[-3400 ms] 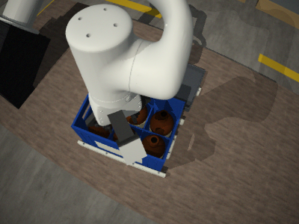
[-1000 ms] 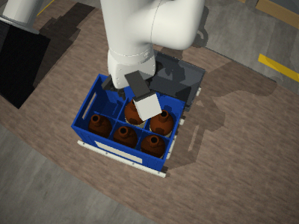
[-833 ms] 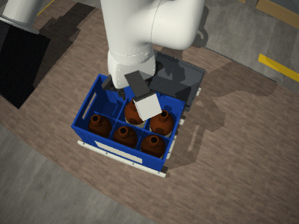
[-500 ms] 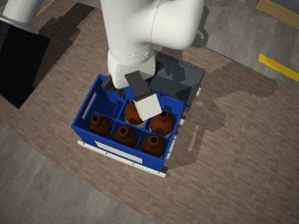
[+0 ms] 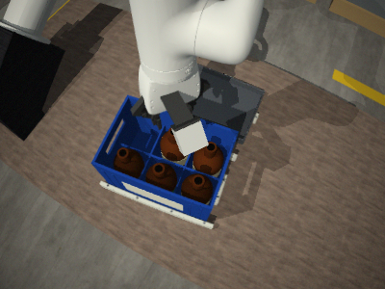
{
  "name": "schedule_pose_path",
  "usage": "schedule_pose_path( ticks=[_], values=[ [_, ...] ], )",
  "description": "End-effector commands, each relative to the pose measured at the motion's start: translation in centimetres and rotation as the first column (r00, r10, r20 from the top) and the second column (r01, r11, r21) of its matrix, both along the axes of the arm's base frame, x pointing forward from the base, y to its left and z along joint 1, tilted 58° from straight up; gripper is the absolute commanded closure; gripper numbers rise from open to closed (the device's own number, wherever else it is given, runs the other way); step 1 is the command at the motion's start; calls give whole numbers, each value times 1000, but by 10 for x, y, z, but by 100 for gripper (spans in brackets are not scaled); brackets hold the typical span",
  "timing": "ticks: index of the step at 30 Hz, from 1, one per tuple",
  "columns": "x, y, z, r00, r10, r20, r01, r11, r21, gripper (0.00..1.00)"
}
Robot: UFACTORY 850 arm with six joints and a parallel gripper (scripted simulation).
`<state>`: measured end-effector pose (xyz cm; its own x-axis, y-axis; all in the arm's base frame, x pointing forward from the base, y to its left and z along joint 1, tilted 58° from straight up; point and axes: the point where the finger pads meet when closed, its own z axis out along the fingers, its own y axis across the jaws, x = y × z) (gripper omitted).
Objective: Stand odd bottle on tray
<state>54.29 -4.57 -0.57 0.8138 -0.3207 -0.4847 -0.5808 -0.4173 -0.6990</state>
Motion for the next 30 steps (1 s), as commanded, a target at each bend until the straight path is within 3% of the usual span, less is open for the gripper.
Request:
schedule_pose_path(
  ticks=[1,30],
  values=[
    [1,0,0,1000,-1,1,1,1000,-1,35],
    [1,23,-13,1000,-1,1,1,1000,-1,35]
  ],
)
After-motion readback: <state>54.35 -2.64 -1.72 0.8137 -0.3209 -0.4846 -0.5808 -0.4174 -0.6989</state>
